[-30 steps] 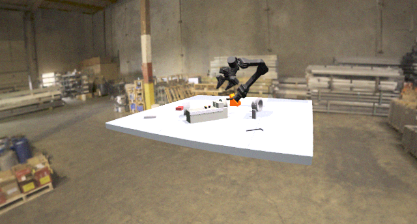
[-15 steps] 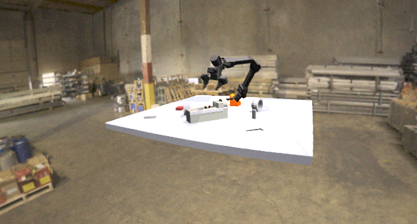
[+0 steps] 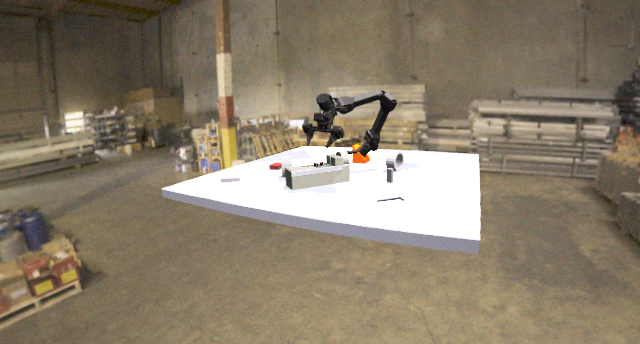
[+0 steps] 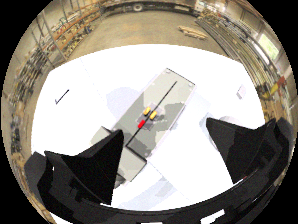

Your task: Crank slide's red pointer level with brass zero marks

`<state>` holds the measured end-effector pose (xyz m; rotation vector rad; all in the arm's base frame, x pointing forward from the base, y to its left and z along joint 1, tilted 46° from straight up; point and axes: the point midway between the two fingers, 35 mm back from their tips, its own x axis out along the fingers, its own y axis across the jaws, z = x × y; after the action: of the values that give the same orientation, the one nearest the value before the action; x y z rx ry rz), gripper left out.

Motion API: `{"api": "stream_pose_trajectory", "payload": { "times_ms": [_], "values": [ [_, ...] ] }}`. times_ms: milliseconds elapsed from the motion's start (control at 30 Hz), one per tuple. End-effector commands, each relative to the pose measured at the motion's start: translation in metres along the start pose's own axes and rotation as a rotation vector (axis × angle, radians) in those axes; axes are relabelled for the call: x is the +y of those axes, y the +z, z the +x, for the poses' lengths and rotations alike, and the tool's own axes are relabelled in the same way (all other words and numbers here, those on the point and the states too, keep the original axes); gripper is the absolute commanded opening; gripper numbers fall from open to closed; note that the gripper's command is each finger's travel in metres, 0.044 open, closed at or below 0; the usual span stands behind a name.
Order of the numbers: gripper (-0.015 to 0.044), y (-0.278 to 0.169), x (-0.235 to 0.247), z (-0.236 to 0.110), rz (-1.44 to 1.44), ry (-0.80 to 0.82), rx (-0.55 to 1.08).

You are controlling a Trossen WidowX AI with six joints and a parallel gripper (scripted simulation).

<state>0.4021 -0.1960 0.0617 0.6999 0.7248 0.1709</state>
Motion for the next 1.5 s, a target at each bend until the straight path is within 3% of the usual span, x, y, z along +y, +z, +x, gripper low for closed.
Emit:
{"api": "stream_pose_trajectory", "payload": {
  "times_ms": [0, 533, 900, 1467],
  "values": [
    [0.044, -0.005, 0.0, 0.005, 0.002, -0.003, -0.004],
    [0.044, -0.005, -0.001, 0.004, 0.002, -0.003, -0.004],
    [0.044, 0.025, -0.004, -0.029, 0.002, -0.005, -0.002],
    [0.044, -0.001, 0.078, -0.064, 0.382, -0.269, 0.041]
  ]
}}
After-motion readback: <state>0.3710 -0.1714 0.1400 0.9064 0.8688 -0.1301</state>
